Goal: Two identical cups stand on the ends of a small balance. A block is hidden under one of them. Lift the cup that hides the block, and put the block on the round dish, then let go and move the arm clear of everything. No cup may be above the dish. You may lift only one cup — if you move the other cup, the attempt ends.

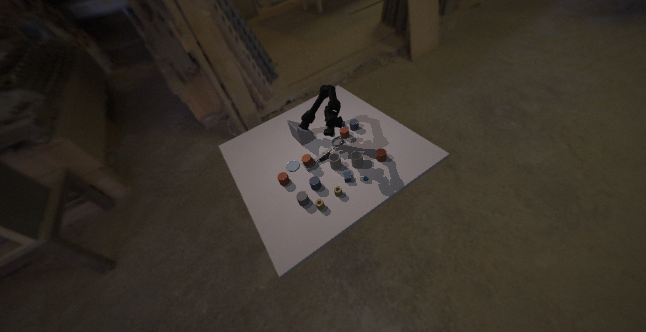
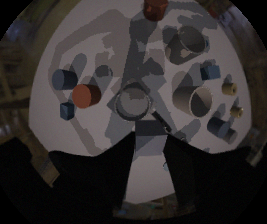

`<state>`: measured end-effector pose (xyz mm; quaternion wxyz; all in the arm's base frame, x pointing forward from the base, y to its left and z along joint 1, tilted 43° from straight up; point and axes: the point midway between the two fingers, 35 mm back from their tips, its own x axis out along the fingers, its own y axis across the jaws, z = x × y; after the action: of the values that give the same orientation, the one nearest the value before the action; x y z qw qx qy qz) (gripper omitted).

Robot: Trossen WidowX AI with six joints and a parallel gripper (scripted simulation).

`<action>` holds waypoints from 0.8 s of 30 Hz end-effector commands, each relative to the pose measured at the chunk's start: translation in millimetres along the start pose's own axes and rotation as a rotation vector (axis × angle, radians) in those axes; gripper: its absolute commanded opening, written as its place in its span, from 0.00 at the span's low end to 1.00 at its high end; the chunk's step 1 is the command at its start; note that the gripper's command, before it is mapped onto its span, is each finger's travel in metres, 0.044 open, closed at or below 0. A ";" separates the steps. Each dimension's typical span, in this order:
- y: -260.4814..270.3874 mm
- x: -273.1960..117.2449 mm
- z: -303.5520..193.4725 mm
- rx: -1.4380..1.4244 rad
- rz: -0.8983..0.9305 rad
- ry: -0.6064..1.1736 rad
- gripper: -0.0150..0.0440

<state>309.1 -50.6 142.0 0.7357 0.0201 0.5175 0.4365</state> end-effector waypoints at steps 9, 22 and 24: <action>-57.5 7.1 -44.2 -0.001 -0.023 0.015 0.25; -106.8 20.2 -106.0 0.029 -0.049 0.044 0.25; -113.2 22.6 -114.9 0.029 -0.048 0.043 0.25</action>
<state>298.2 -143.5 33.2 0.7355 0.0104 0.5384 0.4111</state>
